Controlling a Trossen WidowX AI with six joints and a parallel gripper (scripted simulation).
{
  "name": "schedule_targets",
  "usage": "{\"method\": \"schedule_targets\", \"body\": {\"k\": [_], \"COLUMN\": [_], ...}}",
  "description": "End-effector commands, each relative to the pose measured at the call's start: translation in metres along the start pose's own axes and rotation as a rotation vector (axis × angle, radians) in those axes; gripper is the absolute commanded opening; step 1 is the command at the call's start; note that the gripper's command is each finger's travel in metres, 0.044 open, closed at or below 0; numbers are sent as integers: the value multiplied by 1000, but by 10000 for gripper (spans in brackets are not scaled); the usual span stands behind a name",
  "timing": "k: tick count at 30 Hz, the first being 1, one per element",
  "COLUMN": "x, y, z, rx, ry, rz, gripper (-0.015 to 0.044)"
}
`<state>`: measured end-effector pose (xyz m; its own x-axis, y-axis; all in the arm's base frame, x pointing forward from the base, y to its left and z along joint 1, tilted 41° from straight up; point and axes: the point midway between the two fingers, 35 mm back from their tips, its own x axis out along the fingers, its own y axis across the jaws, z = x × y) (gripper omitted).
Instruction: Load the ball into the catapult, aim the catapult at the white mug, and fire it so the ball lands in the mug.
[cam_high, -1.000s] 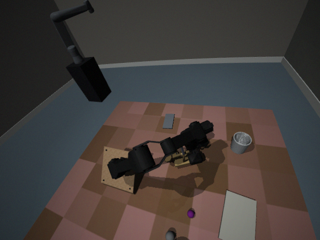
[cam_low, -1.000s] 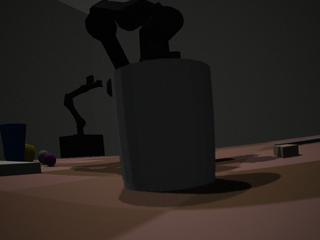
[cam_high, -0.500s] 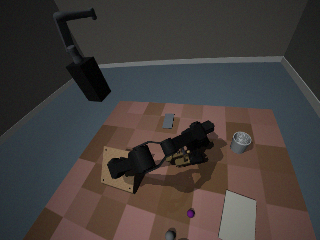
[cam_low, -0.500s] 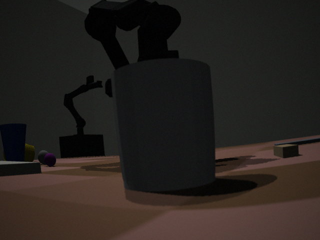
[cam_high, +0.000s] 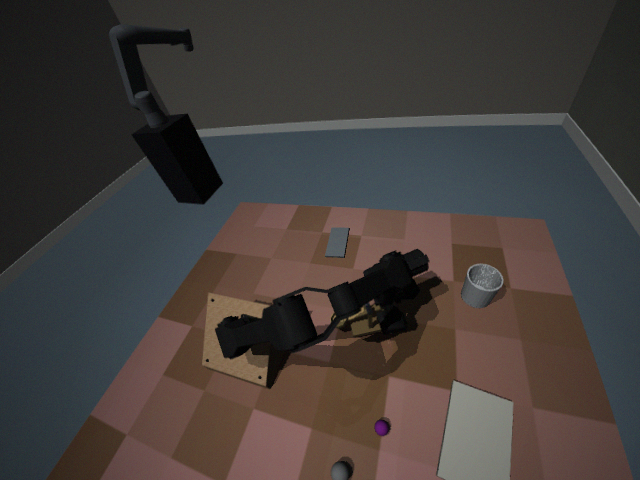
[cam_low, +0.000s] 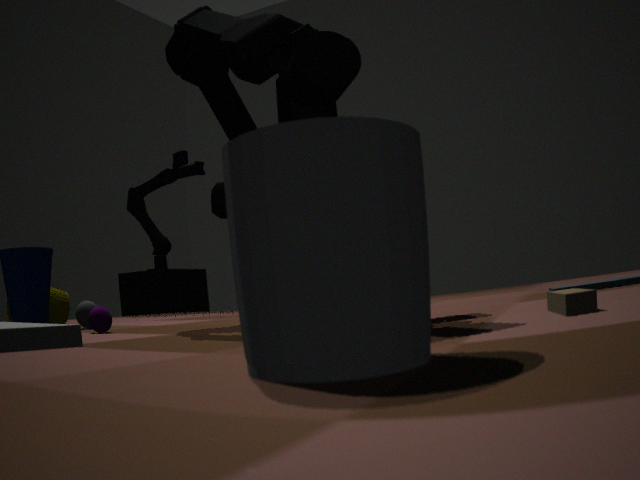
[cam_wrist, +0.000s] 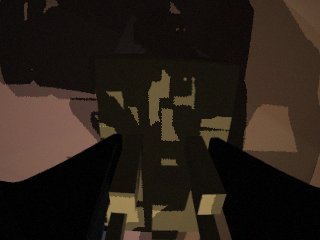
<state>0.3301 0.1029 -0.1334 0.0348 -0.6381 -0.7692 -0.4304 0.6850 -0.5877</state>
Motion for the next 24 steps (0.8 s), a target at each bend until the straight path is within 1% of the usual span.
{"method": "schedule_targets", "body": {"k": [1, 9, 24], "x": [4, 5, 2], "y": [0, 0, 0], "z": [1, 0, 0], "rx": [-7, 0, 0], "ry": [-6, 0, 0], "rz": [-5, 0, 0], "gripper": [0, 0, 394]}}
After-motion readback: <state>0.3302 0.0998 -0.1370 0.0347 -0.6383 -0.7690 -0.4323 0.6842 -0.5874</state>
